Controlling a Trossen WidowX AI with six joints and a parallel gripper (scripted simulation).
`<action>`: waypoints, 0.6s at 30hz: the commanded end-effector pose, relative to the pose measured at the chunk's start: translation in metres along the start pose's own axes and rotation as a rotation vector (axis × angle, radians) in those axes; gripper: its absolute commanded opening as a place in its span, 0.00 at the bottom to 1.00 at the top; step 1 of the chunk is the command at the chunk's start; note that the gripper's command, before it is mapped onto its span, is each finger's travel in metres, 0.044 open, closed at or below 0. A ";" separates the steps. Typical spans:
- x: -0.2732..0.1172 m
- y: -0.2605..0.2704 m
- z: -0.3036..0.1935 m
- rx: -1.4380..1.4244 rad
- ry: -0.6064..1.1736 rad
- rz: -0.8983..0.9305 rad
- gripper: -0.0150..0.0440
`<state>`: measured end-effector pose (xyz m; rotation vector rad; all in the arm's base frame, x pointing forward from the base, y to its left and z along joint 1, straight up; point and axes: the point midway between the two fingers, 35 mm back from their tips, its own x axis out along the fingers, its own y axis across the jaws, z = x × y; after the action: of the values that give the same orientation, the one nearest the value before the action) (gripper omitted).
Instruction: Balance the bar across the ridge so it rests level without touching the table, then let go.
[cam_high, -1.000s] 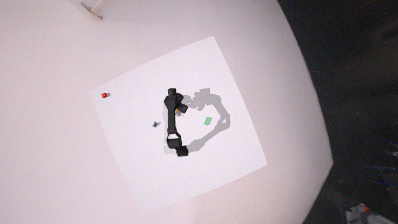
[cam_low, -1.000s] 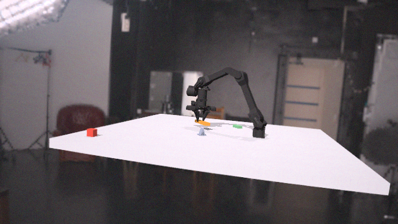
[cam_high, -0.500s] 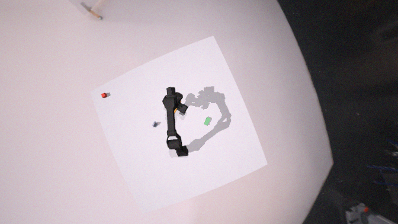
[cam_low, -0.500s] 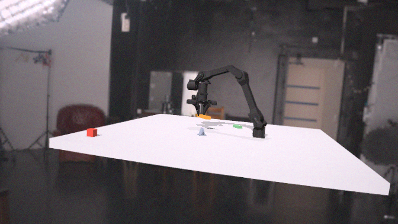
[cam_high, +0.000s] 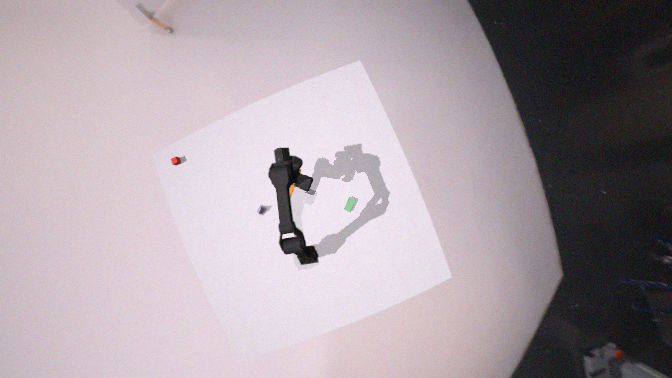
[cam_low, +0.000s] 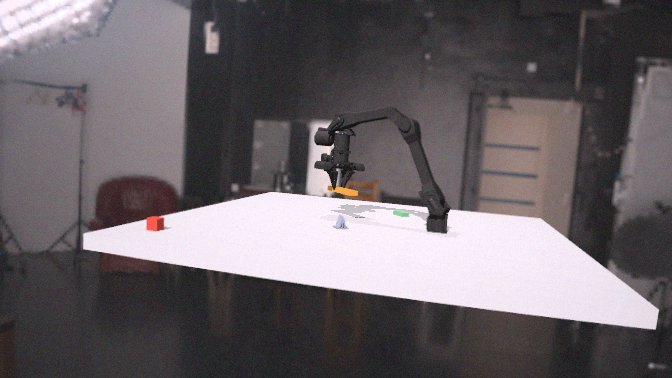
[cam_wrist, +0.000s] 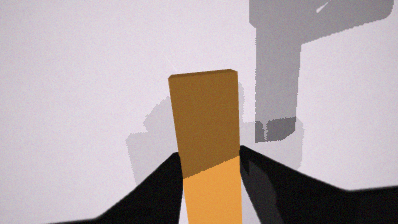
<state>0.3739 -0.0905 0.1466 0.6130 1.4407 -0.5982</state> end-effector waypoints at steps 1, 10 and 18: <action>0.000 0.011 -0.012 -0.099 0.005 -0.004 0.25; -0.001 0.037 -0.037 -0.317 0.007 -0.001 0.25; -0.001 0.058 -0.061 -0.510 0.009 0.003 0.25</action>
<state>0.3735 -0.0184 0.1490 0.2767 1.5130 -0.2643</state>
